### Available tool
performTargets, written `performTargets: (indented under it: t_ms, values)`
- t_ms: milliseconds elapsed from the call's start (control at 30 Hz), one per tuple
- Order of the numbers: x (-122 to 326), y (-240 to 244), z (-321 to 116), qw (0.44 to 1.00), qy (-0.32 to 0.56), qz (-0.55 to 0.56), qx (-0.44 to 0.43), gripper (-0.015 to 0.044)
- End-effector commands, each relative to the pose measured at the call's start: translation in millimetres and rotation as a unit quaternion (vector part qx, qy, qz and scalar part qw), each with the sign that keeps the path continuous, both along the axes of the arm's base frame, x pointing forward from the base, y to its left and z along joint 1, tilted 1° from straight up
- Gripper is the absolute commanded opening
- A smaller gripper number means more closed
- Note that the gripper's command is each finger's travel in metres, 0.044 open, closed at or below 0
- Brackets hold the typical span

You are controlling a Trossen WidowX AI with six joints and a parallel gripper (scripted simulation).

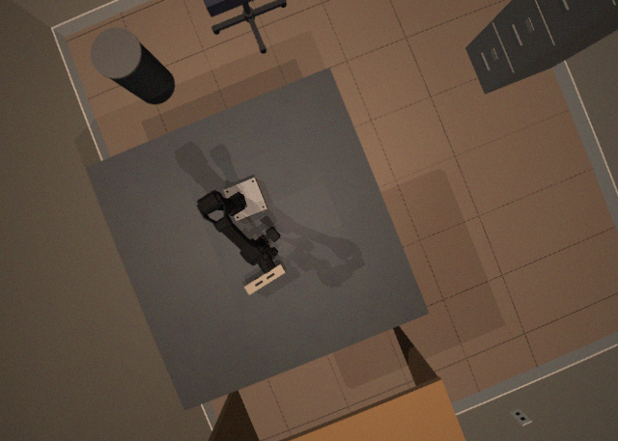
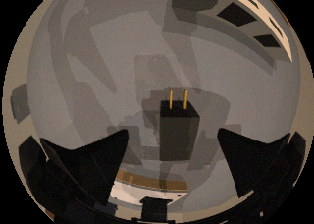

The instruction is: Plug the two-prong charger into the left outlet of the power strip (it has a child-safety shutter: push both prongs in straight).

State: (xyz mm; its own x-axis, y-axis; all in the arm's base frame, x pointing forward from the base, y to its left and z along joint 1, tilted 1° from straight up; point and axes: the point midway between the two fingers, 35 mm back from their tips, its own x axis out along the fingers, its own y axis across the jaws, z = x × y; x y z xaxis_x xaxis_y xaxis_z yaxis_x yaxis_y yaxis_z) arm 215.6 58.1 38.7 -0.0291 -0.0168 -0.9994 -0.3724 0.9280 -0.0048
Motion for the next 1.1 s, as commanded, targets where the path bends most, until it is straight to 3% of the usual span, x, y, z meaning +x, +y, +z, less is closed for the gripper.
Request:
performTargets:
  t_ms: [0,367,733,967,1067]
  values:
    - [-1,-2,-7,1.000,0.002,-0.002,-0.004,0.0440]
    - [-2,-2,-21,1.000,0.002,-0.002,-0.004,0.0440]
    - [-1,0,-18,1.000,0.001,0.000,0.000,0.0151]
    - [-1,0,-18,1.000,0.001,0.000,0.000,0.0105]
    - [-1,0,-14,1.000,0.001,0.000,-0.001,0.0026]
